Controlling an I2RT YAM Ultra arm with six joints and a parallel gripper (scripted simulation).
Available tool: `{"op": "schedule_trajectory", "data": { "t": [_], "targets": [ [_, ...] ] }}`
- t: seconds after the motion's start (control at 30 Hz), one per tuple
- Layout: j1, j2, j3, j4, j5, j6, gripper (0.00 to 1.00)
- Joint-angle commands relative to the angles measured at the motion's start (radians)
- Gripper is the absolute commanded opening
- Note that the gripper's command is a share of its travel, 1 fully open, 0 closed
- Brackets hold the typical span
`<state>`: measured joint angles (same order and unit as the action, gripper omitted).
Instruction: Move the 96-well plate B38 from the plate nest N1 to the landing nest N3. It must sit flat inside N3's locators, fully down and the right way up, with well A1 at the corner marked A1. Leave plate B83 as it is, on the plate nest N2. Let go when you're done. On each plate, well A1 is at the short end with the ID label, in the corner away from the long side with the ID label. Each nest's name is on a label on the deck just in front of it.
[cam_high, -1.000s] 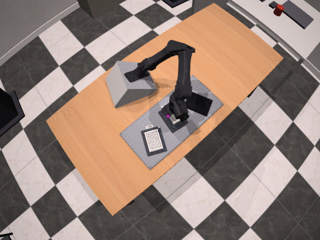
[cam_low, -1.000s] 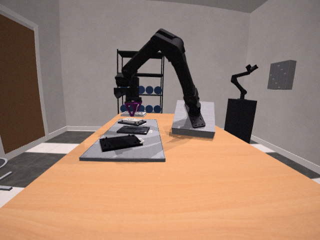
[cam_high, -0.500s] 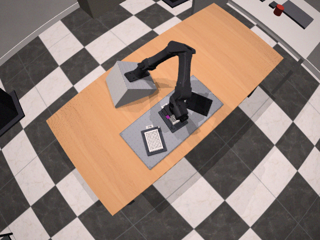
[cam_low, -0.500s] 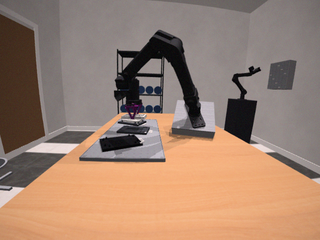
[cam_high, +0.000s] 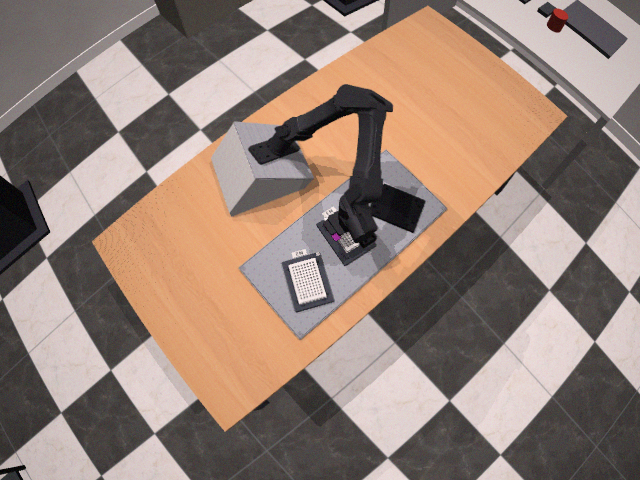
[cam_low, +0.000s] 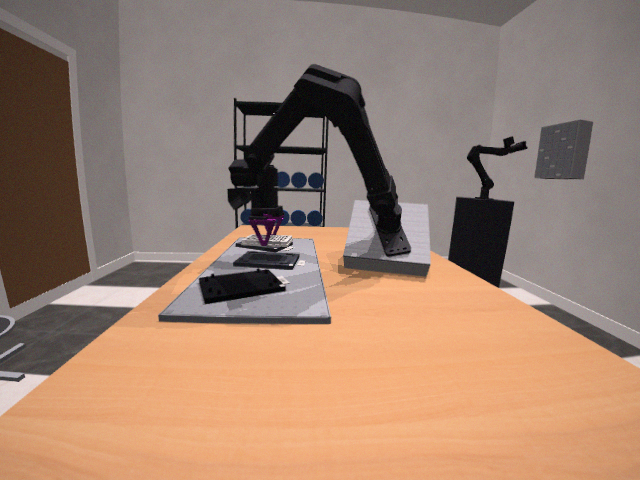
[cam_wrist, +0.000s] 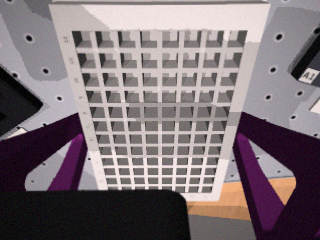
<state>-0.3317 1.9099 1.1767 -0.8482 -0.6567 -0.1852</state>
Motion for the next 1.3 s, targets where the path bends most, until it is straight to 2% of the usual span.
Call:
{"op": "schedule_trajectory", "data": {
  "t": [0.0, 0.63, 1.27],
  "targets": [
    [0.0, -0.002, -0.005, 0.033, -0.002, 0.018, 0.0],
    [0.053, 0.039, -0.051, 0.16, 0.0, 0.085, 0.0],
    [0.055, 0.035, -0.058, 0.165, 0.0, 0.086, 0.0]
  ]
}}
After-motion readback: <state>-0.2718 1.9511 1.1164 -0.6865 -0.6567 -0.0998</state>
